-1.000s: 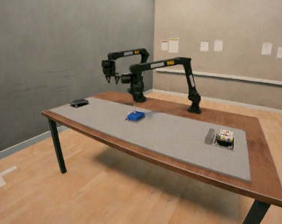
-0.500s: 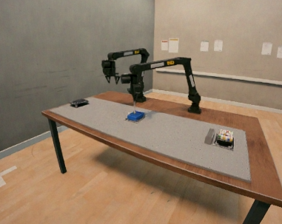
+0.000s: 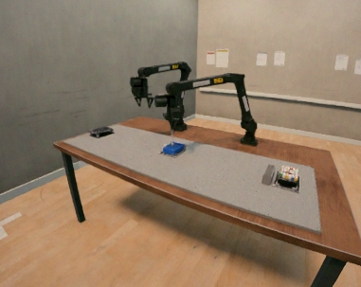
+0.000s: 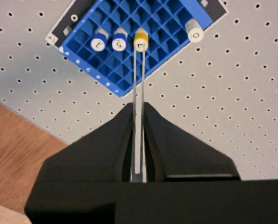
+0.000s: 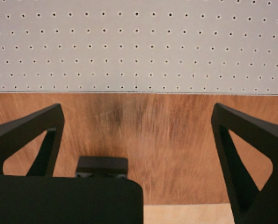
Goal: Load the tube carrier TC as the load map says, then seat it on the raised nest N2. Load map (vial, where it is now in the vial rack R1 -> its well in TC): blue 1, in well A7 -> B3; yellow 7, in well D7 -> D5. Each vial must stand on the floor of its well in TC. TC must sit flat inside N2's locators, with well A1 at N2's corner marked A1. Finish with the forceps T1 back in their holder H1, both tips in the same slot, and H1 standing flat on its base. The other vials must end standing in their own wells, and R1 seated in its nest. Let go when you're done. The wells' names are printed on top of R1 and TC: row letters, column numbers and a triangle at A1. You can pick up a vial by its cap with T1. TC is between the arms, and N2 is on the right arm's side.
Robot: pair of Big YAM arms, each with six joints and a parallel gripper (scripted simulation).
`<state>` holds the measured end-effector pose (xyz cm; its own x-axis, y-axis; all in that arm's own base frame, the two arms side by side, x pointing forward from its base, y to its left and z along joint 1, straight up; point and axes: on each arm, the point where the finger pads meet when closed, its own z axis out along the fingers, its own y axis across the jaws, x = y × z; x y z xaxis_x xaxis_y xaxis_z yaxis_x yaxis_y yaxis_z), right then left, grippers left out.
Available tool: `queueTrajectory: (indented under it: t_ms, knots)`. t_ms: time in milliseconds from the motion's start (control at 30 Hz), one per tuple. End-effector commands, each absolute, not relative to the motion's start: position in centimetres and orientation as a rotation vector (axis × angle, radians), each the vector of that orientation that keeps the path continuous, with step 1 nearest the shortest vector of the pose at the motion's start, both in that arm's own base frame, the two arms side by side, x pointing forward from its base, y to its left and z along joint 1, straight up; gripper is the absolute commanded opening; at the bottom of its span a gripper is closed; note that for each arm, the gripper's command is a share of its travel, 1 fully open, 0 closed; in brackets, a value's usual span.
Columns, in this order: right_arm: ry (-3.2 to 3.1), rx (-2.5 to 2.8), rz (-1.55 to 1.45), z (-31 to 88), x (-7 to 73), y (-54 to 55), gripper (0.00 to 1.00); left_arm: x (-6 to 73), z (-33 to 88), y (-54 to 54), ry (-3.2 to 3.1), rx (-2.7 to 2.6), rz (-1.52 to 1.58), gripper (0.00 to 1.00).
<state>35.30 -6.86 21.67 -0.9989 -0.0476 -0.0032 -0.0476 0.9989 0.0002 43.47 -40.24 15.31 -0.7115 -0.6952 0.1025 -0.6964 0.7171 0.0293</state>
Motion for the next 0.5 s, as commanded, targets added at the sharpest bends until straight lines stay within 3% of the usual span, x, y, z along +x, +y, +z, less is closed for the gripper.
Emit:
queueTrajectory:
  t_ms: [0,467]
  knots:
    - [3.106,-0.054,-0.011,22.89,36.14,-6.96,1.0,44.74,16.57,-41.55,-2.822,1.156,0.07,0.07]
    - [3.106,-0.054,-0.011,22.89,36.14,-6.96,1.0,44.63,16.91,-41.5,-2.82,1.155,0.062,0.07]
